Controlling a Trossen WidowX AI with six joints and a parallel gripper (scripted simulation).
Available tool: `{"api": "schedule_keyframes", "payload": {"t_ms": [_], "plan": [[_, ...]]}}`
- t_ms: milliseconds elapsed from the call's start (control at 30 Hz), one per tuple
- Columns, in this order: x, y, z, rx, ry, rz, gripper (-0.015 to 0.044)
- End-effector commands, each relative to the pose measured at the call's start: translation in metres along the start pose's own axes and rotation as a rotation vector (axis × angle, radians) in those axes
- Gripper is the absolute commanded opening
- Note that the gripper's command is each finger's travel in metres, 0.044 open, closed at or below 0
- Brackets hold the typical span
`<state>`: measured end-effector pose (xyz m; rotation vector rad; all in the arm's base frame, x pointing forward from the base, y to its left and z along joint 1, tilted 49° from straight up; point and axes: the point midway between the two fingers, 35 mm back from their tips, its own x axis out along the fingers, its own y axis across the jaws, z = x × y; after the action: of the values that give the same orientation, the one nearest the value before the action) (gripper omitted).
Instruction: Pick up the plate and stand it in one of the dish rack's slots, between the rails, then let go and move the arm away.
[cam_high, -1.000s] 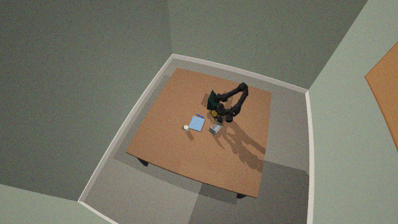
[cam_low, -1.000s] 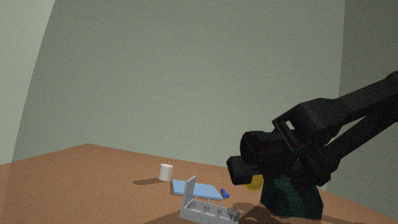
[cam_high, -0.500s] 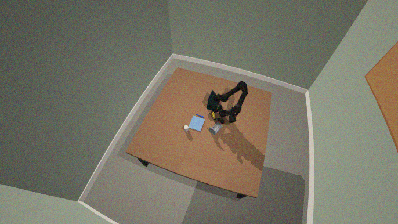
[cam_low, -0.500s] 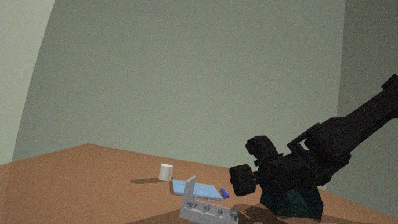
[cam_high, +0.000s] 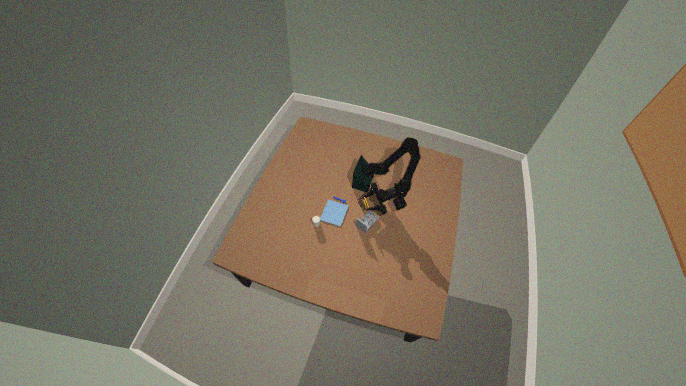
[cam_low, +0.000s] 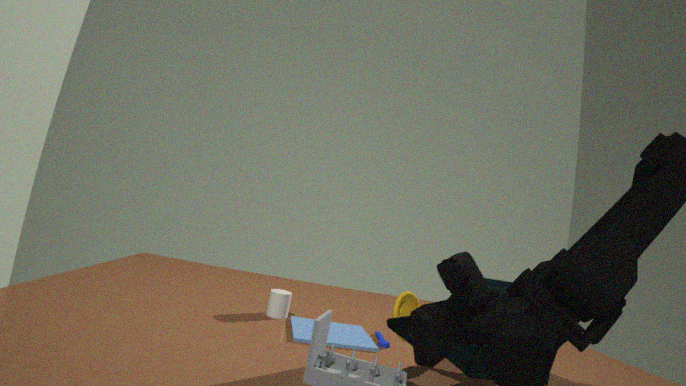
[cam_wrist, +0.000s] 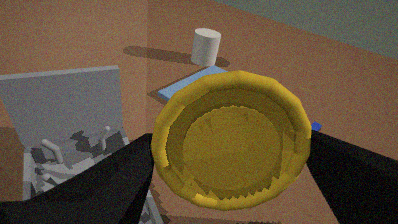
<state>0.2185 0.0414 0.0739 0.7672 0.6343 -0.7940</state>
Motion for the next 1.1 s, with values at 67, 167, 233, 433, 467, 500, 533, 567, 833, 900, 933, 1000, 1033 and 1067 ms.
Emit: {"api": "schedule_keyframes", "payload": {"t_ms": [67, 167, 233, 433, 467, 500, 533, 567, 833, 900, 933, 1000, 1033, 1067], "plan": [[-0.008, 0.008, -0.002, 0.007, -0.078, 0.115, 0.0], [-0.012, 0.012, -0.003, 0.012, -0.11, 0.169, 0.0], [-0.015, 0.014, -0.004, 0.018, -0.129, 0.206, 0.0], [-0.026, 0.019, -0.005, 0.041, -0.189, 0.315, 0.0], [-0.028, 0.02, -0.005, 0.046, -0.199, 0.333, 0.0], [-0.03, 0.021, -0.005, 0.051, -0.208, 0.351, 0.0], [-0.032, 0.022, -0.005, 0.057, -0.217, 0.369, 0.0], [-0.034, 0.022, -0.006, 0.063, -0.226, 0.387, 0.0], [-0.05, 0.024, -0.007, 0.113, -0.282, 0.518, 0.0], [-0.05, 0.025, -0.007, 0.115, -0.283, 0.521, 0.0], [-0.05, 0.025, -0.007, 0.115, -0.283, 0.521, 0.0], [-0.05, 0.025, -0.007, 0.115, -0.283, 0.521, 0.0], [-0.05, 0.025, -0.007, 0.115, -0.283, 0.521, 0.0], [-0.05, 0.025, -0.007, 0.115, -0.283, 0.521, 0.0]]}}
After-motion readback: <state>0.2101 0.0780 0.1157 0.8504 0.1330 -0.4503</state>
